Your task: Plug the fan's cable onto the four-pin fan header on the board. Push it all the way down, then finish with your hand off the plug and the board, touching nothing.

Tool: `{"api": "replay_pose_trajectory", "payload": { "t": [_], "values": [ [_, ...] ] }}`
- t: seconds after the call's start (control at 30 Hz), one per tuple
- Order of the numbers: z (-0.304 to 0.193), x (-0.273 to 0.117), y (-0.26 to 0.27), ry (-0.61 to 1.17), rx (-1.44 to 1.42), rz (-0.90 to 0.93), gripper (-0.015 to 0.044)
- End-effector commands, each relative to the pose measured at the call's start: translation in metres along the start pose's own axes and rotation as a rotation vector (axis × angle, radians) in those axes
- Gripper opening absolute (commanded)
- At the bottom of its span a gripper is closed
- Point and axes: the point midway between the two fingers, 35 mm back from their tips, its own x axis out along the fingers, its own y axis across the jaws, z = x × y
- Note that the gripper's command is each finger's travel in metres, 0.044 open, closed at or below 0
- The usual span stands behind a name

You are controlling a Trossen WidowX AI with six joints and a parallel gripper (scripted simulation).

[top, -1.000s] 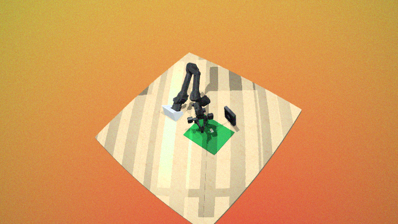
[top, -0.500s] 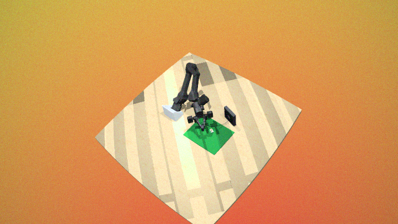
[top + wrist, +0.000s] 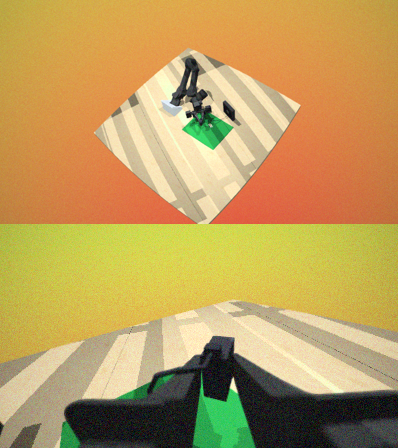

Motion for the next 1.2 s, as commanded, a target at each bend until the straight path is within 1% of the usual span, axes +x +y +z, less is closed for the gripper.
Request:
{"api": "replay_pose_trajectory", "payload": {
  "t": [0.0,1.17],
  "values": [
    [0.001,0.0,0.002,0.005,-0.004,0.005,0.0],
    [-0.028,0.0,0.001,0.002,0.001,0.0,0.0]
  ]
}}
